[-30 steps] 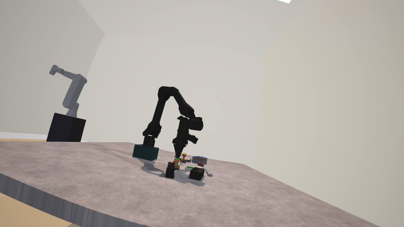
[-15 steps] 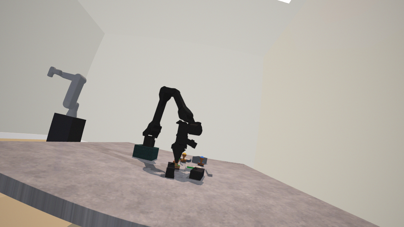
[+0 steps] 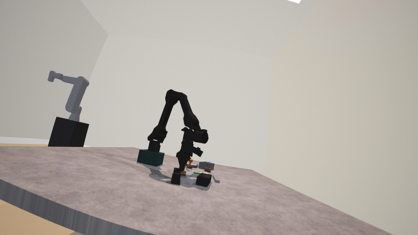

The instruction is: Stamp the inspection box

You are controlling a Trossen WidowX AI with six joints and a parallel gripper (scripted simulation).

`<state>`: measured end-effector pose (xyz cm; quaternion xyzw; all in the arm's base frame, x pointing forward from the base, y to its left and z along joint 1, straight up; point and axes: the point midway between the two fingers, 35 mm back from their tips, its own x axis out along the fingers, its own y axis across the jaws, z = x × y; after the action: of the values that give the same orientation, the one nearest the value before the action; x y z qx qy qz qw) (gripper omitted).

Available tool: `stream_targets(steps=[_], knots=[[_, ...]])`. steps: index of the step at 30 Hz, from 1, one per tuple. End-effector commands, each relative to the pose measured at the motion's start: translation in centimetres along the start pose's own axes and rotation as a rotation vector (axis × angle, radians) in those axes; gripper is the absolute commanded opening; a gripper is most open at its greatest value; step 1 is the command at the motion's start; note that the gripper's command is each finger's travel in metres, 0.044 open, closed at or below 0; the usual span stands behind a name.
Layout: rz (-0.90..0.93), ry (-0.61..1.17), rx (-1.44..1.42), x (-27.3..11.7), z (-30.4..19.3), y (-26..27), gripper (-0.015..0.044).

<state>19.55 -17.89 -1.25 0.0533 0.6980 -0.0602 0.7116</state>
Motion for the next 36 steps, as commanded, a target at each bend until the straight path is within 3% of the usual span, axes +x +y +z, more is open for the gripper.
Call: stream_targets(steps=[1, 8, 11, 36], knots=[[0.000, 0.000, 0.000, 0.0, 0.0, 0.0, 0.0106], [0.000, 0.000, 0.000, 0.0, 0.0, 0.0, 0.0060], [0.000, 0.000, 0.000, -0.1, 0.0, 0.0, 0.0000], [0.001, 0.000, 0.000, -1.3, 0.2, -0.1, 0.0000]])
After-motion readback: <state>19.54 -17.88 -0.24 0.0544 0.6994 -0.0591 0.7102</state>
